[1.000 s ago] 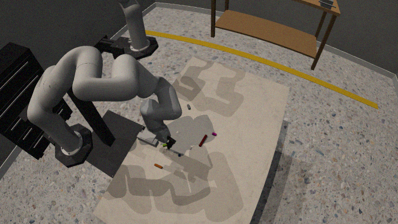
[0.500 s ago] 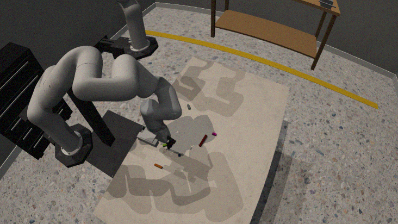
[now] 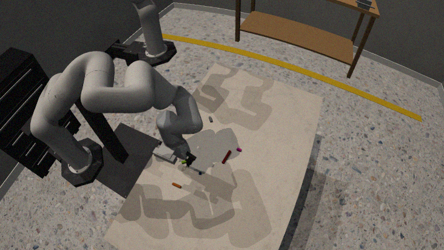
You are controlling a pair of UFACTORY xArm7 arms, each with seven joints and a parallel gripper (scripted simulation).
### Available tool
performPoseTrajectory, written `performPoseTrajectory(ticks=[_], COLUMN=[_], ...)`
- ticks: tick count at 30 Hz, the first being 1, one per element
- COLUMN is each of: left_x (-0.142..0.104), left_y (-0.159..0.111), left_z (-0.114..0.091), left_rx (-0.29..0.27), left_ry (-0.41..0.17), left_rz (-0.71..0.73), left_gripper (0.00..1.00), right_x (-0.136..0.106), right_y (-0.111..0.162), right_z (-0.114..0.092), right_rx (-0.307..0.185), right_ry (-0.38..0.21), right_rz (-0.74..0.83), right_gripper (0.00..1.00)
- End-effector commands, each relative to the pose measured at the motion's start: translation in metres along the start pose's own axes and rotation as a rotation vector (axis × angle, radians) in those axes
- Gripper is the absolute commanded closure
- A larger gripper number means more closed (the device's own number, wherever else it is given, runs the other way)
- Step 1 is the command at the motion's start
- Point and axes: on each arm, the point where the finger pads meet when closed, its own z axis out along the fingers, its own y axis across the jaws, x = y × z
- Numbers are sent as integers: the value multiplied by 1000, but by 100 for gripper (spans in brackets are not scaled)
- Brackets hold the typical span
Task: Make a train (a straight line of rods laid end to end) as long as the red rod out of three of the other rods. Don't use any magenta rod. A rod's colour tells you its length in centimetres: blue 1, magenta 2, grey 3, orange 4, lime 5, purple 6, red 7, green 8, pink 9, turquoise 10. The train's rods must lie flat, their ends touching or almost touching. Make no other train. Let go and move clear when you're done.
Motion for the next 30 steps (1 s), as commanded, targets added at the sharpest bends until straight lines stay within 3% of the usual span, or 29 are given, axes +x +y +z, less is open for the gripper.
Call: performPoseTrajectory(ticks=[1,30], left_x=[1,1], left_y=[0,0], left_z=[-2,-2], left_rx=[-1,-1], left_ry=[5,5], left_rz=[0,0], left_gripper=[0,0], right_x=[-1,-4], right_y=[-1,0], right_z=[-1,-1], right_rx=[3,0], right_ry=[-2,-2], right_rz=[0,-28], right_gripper=[0,0])
